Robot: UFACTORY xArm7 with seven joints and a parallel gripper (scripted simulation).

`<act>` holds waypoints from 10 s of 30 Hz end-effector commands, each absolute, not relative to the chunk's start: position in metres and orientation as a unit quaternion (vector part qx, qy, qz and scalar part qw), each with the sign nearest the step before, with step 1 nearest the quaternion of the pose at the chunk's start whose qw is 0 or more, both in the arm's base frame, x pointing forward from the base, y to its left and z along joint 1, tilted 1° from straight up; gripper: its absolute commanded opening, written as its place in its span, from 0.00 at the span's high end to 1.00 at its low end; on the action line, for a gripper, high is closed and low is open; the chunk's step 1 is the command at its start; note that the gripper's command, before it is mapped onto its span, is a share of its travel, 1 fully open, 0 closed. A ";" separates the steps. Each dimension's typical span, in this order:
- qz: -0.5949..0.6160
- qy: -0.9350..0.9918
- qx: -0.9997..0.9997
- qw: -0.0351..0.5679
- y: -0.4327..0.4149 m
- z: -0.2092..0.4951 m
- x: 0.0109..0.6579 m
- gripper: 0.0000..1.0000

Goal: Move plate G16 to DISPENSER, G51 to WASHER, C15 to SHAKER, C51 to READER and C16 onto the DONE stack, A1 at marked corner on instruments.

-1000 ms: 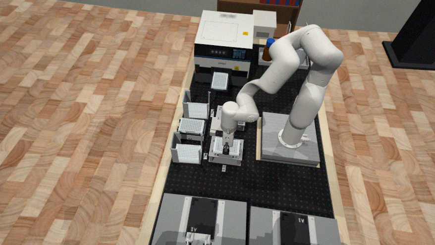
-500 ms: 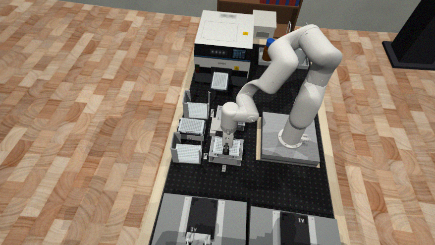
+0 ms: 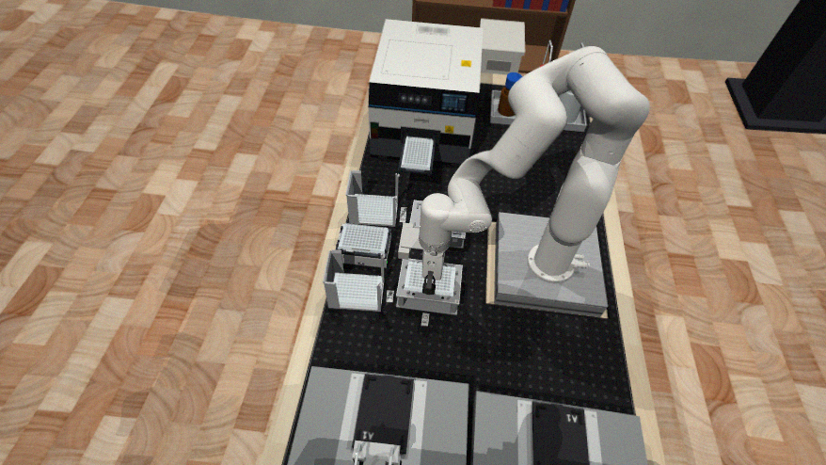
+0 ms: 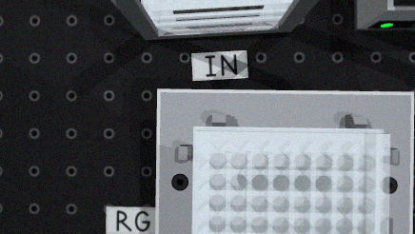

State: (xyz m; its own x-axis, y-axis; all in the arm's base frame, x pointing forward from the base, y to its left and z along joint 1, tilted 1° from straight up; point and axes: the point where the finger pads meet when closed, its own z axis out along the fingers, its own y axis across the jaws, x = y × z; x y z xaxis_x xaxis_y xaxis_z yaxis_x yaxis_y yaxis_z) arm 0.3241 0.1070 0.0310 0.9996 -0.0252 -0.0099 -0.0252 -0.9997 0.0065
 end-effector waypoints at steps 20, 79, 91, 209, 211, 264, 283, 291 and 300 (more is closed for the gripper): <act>-0.003 -0.013 1.000 0.003 0.107 0.045 0.326 0.00; -0.003 -0.013 1.000 0.003 0.108 0.115 0.326 0.00; -0.003 -0.013 1.000 0.003 0.108 0.128 0.326 0.00; 0.001 -0.862 0.507 0.004 0.108 0.174 0.327 0.00; 0.001 -0.882 0.472 0.004 0.108 0.174 0.327 0.00; 0.003 -1.000 -0.012 0.003 0.108 0.174 0.327 0.00; 0.003 -1.000 -0.012 0.003 0.108 0.174 0.327 0.00; 0.003 -1.000 -0.013 0.003 0.108 0.170 0.327 0.00; 0.003 -1.000 -0.013 0.003 0.108 0.161 0.326 0.00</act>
State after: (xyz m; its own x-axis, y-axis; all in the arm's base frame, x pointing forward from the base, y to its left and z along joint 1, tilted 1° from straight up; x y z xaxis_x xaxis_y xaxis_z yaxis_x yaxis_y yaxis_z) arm 0.3252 0.1078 0.1646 -0.9996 0.0253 0.0102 0.0252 0.9997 -0.0065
